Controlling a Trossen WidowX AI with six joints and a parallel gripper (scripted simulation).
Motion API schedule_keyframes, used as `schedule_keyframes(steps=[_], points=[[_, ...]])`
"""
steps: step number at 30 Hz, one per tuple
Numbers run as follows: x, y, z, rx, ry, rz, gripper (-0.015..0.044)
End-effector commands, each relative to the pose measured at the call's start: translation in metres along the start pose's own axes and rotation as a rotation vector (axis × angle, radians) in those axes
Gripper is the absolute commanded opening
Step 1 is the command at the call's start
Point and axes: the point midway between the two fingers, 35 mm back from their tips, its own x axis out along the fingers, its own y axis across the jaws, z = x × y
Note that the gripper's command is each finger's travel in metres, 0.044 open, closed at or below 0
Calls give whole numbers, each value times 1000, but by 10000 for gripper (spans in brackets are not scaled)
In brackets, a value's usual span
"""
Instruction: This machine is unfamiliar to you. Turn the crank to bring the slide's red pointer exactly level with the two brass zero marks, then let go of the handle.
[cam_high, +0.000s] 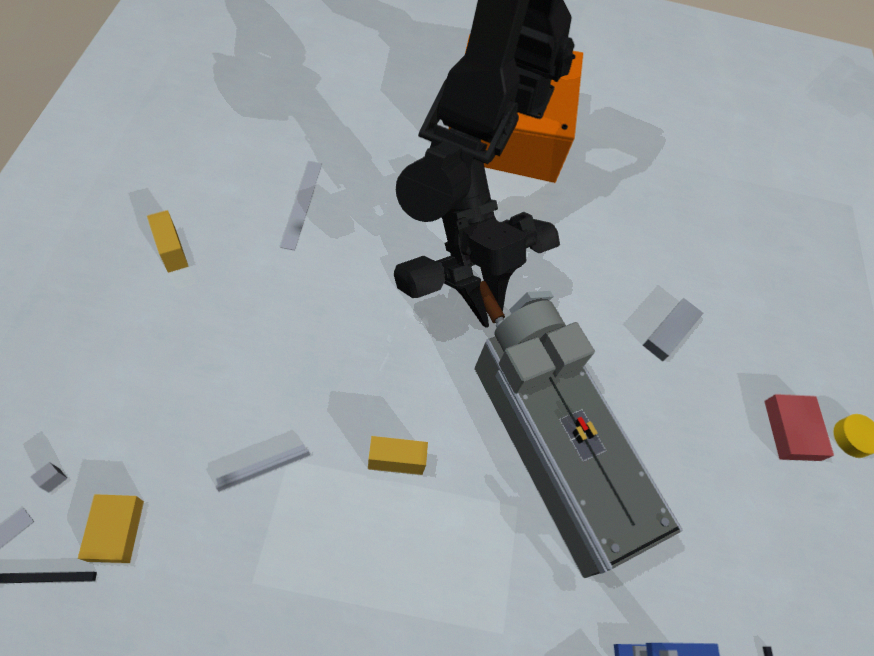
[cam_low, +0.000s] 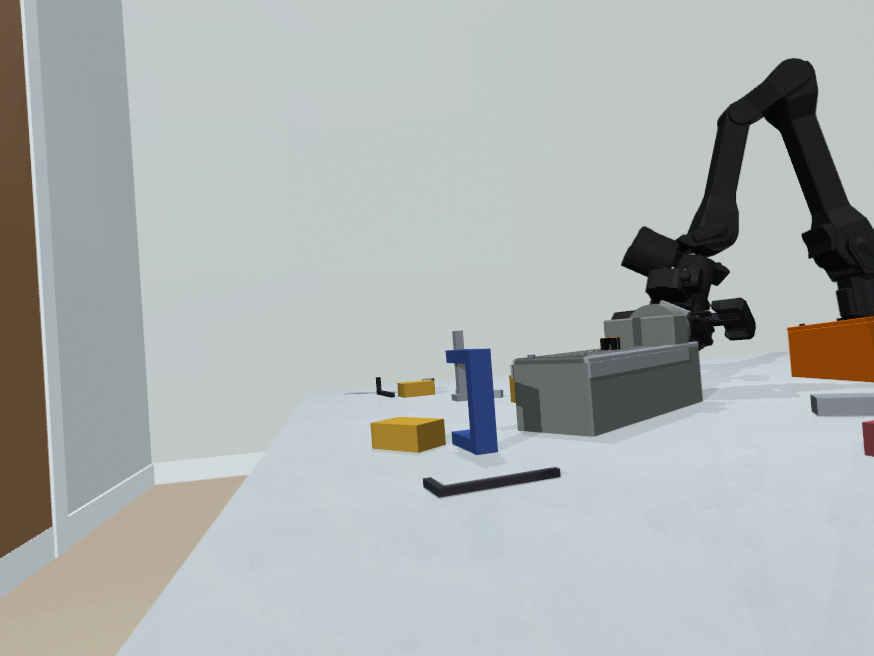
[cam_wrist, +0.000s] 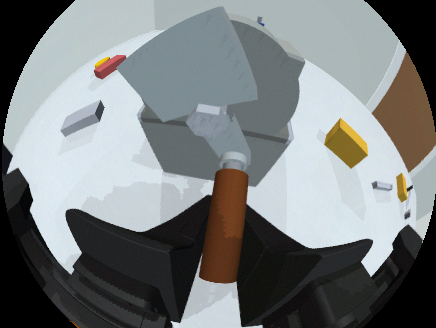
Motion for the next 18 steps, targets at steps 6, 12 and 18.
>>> schedule_keyframes(steps=[6, 12, 18], points=[[-4, -8, 3, -7, -8, -26, 0], [-4, -9, 4, -7, -8, -26, 0], [-5, -10, 4, -7, -8, -26, 0]])
